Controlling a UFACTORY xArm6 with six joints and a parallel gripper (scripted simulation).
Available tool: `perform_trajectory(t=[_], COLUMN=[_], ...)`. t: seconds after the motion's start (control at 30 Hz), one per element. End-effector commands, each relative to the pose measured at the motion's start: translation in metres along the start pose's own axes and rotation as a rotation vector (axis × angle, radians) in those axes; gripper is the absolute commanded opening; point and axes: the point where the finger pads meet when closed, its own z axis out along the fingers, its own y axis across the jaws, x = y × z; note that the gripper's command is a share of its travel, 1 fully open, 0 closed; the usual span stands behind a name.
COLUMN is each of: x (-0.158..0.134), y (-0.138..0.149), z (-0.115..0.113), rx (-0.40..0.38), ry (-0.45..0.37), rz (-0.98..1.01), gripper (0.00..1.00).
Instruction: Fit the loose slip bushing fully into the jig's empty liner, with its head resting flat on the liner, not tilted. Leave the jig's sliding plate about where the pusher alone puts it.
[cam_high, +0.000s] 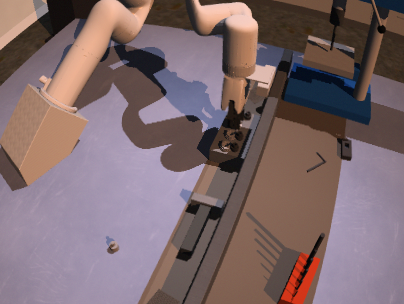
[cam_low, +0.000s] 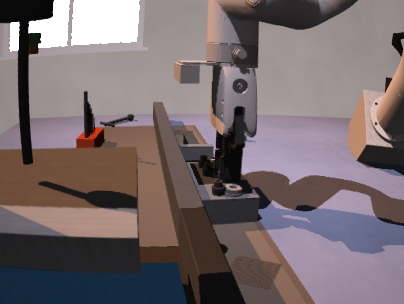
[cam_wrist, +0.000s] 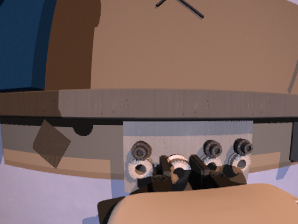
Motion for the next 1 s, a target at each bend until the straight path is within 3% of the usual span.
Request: perform_trajectory(t=[0.0, 0.97], x=[0.0009, 0.001], y=[-0.0001, -0.0001], z=[-0.0008, 0.0042], rx=[-0.001, -0.001], ry=[0.002, 0.002], rz=[-0.001, -0.001], gripper=[0.26, 0.26])
